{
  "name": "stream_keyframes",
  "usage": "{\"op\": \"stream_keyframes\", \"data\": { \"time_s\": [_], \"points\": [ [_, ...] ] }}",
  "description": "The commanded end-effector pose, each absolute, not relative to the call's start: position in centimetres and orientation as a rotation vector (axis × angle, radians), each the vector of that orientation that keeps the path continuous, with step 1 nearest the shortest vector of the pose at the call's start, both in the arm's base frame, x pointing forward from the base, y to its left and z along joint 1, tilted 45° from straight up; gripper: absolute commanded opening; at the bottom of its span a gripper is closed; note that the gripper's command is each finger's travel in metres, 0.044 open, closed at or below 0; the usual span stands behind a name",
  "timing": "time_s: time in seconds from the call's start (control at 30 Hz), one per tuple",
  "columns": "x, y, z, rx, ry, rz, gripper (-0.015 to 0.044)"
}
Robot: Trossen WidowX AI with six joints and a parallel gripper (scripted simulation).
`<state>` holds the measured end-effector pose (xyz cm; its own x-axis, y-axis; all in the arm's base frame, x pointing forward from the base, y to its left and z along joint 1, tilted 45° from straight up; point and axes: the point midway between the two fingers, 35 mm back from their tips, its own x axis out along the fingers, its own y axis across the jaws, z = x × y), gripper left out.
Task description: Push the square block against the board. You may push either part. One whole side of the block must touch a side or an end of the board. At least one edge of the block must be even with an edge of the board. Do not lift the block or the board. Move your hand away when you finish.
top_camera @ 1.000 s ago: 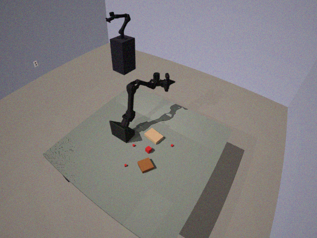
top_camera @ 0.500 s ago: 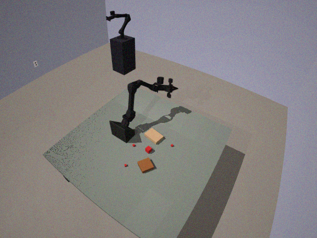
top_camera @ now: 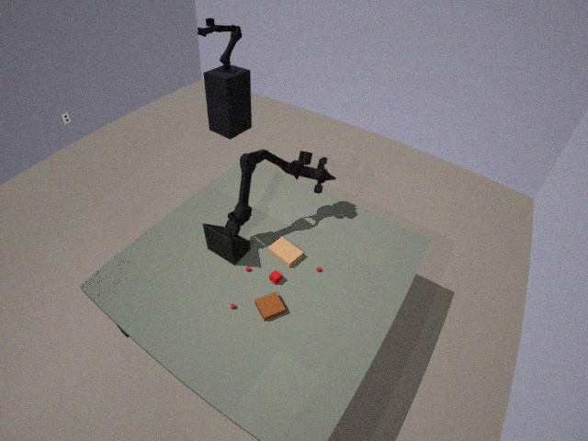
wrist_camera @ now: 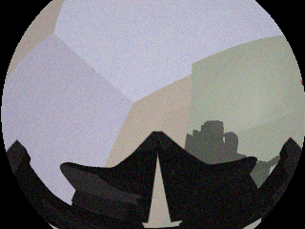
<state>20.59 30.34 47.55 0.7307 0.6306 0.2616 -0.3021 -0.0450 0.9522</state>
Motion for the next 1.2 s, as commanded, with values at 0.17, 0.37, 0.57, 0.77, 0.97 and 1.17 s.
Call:
{"op": "stream_keyframes", "data": {
  "time_s": [0.17, 0.37, 0.57, 0.77, 0.97, 1.17],
  "points": [
    [24.8, 31.1, 43.1, 1.129, 0.302, 0.689, 0.0000],
    [27.7, 31.0, 39.8, 0.944, 0.332, 0.633, 0.0000],
    [30.8, 30.4, 36.1, 0.759, 0.381, 0.576, 0.0000],
    [33.5, 29.3, 32.1, 0.567, 0.447, 0.535, 0.0000],
    [35.8, 27.7, 28.0, 0.382, 0.527, 0.511, 0.0000],
    [37.7, 25.4, 23.6, 0.200, 0.627, 0.505, 0.0000]
  ]
}}
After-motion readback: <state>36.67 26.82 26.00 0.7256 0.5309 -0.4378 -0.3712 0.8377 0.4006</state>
